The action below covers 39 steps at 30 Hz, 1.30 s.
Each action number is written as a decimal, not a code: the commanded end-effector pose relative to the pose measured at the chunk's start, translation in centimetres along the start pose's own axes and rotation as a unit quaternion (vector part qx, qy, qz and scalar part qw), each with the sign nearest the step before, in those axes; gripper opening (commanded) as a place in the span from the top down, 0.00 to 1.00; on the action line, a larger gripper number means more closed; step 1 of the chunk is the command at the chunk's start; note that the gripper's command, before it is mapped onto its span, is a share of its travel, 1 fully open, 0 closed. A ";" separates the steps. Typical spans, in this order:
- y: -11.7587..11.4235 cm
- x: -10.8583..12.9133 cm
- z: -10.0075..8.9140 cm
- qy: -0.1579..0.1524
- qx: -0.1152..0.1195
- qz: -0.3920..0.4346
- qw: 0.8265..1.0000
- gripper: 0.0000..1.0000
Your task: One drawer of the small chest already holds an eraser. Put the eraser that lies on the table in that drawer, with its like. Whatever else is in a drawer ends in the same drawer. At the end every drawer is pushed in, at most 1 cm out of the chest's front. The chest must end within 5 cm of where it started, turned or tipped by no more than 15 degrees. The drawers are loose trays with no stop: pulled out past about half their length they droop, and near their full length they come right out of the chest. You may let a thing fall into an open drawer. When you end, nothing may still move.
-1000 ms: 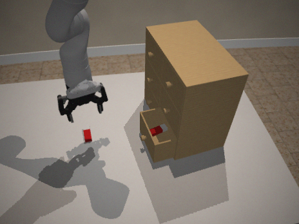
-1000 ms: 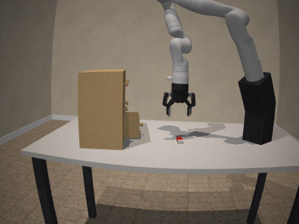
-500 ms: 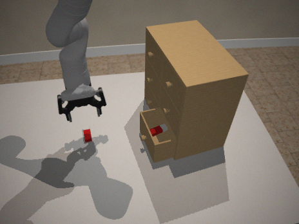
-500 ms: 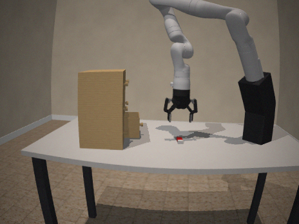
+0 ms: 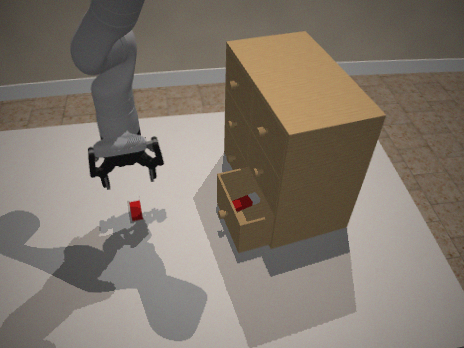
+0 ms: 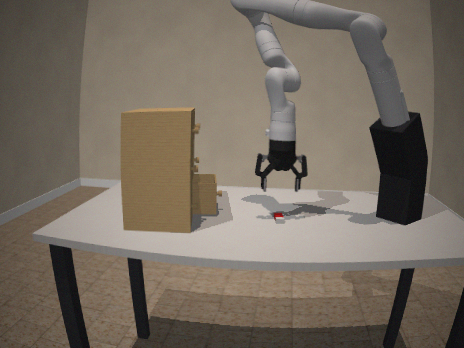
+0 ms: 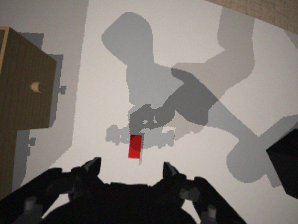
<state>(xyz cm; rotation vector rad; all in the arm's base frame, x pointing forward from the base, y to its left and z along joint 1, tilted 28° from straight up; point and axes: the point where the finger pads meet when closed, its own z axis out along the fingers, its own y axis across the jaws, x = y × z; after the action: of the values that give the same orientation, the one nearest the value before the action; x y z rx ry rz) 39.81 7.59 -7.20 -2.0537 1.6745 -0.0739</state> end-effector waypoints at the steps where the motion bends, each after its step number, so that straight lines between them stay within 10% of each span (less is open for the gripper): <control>1: 0.0 0.0 0.0 0.000 0.000 0.000 1.000 0.00; 5: 0.0 0.0 0.0 0.000 0.000 0.000 1.000 0.00; 6: 0.0 0.0 0.0 0.000 0.000 0.000 1.000 0.62; 39: 0.0 0.0 1.0 0.000 0.000 0.000 1.000 0.62</control>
<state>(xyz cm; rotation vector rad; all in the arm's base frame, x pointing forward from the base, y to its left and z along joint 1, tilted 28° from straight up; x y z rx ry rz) 40.18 7.71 -7.78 -2.0532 1.6743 -0.0798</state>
